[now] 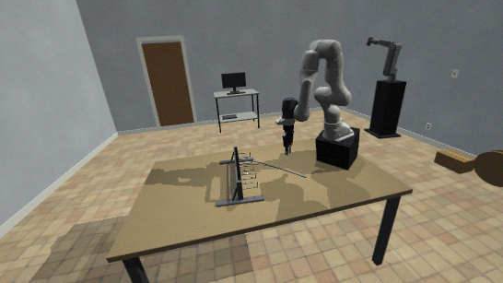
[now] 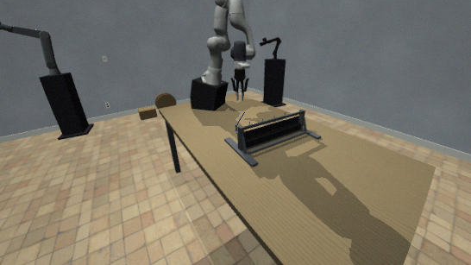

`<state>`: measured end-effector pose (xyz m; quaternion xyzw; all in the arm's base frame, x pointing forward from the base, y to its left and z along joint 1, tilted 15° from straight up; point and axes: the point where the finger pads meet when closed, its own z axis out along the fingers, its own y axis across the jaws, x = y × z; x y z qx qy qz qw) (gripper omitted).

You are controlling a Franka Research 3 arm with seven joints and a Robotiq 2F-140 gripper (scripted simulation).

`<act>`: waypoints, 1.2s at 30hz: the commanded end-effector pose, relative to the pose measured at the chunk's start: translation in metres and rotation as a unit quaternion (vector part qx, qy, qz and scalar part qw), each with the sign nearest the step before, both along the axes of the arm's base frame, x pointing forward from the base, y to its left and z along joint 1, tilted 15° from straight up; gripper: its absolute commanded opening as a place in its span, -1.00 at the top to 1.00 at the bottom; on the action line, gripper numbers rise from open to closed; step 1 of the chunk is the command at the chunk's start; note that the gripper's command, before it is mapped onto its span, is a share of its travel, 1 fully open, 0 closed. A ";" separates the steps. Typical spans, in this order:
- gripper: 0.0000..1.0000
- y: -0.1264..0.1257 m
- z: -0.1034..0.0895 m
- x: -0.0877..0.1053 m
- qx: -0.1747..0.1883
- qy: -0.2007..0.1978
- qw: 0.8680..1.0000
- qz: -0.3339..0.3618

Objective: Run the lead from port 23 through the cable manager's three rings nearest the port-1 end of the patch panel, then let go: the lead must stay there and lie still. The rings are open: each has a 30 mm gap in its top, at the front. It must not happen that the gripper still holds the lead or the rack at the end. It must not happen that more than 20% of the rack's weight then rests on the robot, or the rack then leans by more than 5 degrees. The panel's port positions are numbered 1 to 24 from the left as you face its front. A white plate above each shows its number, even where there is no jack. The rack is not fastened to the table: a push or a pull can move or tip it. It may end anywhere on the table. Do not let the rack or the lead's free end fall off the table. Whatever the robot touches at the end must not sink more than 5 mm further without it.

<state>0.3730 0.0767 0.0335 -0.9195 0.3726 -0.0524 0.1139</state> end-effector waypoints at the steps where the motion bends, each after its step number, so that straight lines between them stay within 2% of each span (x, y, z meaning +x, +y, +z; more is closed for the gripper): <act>1: 0.60 0.000 0.000 0.000 -0.003 -0.003 1.000 0.012; 24: 0.60 0.001 -0.001 0.000 -0.002 -0.003 1.000 0.012; 36: 0.60 0.003 -0.018 0.004 -0.002 -0.003 1.000 0.012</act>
